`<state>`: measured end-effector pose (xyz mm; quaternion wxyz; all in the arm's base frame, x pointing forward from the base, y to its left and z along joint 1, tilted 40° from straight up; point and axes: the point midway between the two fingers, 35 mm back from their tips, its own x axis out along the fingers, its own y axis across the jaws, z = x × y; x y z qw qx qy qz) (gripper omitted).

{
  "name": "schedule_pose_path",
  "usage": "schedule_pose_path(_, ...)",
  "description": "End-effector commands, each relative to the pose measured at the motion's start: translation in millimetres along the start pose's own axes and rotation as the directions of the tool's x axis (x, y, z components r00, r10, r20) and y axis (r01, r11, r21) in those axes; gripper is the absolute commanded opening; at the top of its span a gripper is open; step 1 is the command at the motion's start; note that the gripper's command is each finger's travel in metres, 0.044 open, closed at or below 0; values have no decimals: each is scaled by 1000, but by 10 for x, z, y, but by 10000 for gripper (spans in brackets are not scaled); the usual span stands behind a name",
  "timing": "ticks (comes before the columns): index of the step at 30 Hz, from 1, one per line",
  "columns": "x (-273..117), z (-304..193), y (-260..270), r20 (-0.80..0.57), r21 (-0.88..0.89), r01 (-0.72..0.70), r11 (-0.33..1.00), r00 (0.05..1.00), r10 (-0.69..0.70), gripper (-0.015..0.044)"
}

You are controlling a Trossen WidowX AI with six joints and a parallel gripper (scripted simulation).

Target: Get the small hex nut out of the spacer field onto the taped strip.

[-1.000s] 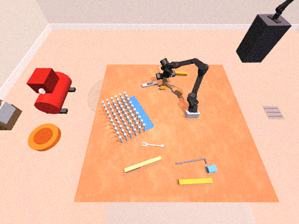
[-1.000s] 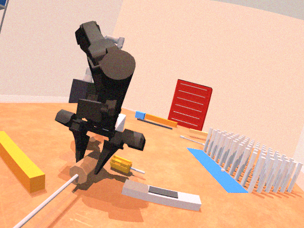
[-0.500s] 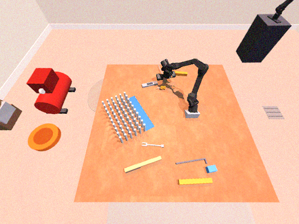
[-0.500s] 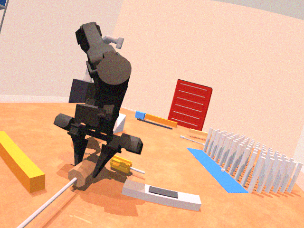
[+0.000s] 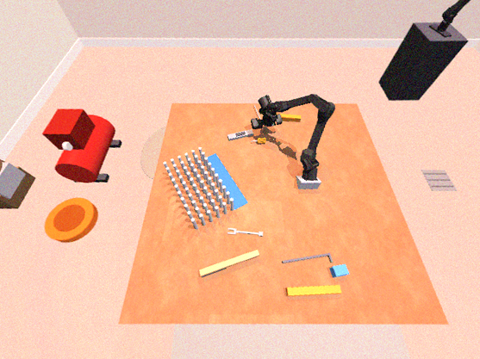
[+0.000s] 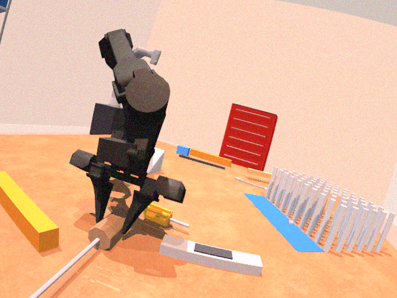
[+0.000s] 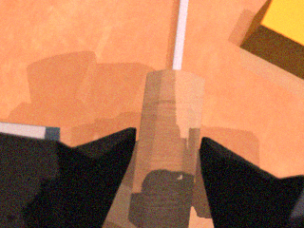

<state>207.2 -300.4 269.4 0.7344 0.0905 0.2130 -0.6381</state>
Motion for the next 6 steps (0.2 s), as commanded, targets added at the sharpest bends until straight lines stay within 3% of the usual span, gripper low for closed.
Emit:
schedule_pose_path(1,-2,5,0,1,2,0,1000,1000,0,315)
schedule_pose_path(6,-2,5,0,1,2,0,1000,1000,0,440)
